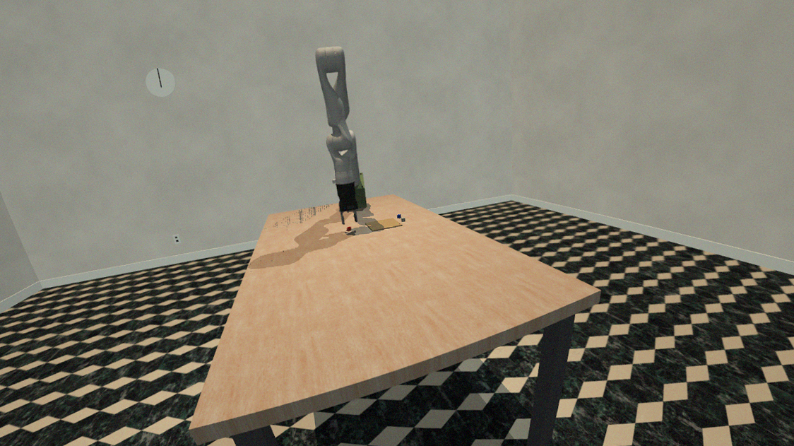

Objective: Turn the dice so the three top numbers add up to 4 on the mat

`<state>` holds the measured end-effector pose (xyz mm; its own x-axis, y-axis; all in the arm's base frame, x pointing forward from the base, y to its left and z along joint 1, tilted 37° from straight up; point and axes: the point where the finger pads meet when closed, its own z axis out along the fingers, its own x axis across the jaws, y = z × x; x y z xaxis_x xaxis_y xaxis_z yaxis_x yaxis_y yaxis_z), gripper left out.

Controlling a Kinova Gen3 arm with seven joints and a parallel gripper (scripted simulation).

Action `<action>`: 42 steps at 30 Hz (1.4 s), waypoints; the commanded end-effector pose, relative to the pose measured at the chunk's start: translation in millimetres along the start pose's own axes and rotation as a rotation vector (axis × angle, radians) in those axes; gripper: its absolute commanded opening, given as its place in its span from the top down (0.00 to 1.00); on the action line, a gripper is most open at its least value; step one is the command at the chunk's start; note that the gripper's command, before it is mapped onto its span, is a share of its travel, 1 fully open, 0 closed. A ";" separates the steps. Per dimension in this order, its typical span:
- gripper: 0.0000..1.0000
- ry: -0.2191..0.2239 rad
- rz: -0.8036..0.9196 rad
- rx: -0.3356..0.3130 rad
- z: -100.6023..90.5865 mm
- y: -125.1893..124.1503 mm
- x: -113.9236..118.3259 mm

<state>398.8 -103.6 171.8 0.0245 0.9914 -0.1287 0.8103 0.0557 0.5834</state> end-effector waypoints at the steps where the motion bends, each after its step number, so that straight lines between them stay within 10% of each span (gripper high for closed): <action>1: 0.00 -0.004 0.015 0.000 0.7 -2.2 -7.1; 42: 0.00 -0.005 0.014 -0.001 9.7 -2.1 -7.3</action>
<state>402.8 -110.8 164.2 0.0364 0.9915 -0.1250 0.8089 0.0442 0.5862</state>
